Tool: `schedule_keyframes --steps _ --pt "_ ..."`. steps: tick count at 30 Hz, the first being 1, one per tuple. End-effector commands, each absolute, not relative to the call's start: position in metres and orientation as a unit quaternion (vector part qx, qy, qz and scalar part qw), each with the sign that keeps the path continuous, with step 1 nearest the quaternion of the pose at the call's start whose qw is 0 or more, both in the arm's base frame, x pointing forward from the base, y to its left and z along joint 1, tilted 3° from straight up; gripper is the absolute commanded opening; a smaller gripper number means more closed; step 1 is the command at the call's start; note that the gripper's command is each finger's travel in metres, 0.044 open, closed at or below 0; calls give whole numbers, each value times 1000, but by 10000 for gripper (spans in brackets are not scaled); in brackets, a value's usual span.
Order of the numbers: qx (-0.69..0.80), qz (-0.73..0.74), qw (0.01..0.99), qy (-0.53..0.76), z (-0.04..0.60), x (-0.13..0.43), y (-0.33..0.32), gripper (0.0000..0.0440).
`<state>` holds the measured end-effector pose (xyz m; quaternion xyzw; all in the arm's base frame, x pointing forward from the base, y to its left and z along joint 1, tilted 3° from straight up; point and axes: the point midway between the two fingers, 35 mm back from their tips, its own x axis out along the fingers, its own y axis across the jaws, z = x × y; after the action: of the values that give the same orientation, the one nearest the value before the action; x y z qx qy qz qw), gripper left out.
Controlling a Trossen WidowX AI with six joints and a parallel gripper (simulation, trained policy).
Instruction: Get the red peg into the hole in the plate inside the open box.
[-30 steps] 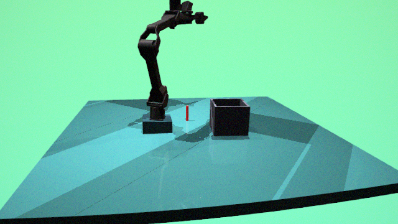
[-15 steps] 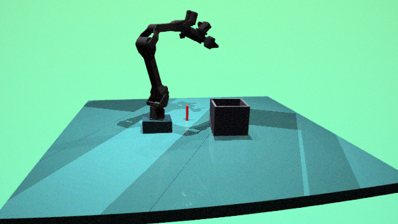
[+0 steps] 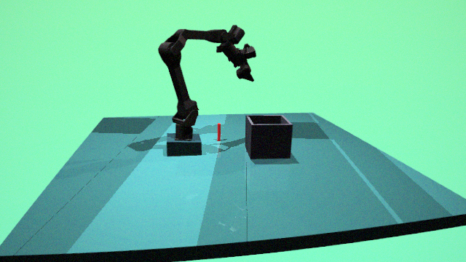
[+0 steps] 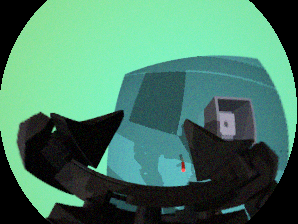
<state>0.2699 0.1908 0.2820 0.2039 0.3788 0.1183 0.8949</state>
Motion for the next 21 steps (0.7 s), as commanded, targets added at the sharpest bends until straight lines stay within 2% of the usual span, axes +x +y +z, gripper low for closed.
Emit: schedule_keyframes --steps 1,21 --pt "228 94 876 415 265 266 185 440" --pt "359 -107 703 605 175 211 155 440"
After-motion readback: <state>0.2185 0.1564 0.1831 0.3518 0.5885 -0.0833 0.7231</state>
